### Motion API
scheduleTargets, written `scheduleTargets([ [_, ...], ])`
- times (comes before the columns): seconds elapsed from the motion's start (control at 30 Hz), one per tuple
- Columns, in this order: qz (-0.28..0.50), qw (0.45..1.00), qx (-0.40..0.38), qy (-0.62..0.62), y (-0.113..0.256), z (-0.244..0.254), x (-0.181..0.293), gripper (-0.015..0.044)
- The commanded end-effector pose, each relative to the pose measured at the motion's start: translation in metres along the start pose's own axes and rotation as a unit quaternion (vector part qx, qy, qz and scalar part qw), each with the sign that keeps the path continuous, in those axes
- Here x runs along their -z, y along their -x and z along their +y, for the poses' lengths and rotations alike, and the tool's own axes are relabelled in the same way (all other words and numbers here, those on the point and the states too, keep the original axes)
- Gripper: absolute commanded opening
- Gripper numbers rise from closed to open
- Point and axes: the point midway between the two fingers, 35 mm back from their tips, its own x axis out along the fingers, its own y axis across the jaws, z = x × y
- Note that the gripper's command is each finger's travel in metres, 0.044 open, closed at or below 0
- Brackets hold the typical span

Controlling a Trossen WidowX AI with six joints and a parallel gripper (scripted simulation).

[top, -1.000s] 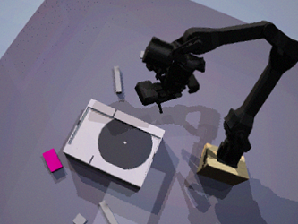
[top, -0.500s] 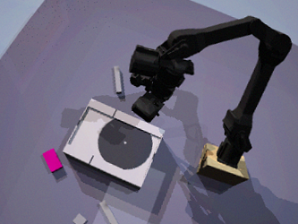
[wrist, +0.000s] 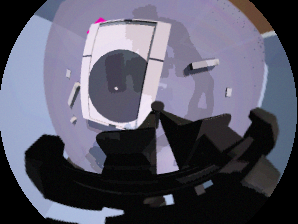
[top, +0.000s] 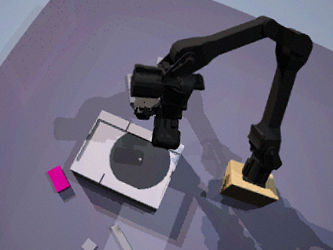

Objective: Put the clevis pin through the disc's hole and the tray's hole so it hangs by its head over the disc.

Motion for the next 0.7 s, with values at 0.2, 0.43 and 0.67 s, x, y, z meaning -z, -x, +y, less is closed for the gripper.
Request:
scheduleTargets([
  [0.2, 0.015, 0.986, 0.008, 0.165, -0.002, 0.019, -0.012, 0.0000],
  [0.43, 0.027, 0.959, 0.008, 0.282, -0.006, 0.035, -0.019, 0.0000],
  [0.67, 0.040, 0.918, 0.010, 0.395, -0.009, 0.050, -0.025, 0.0000],
])
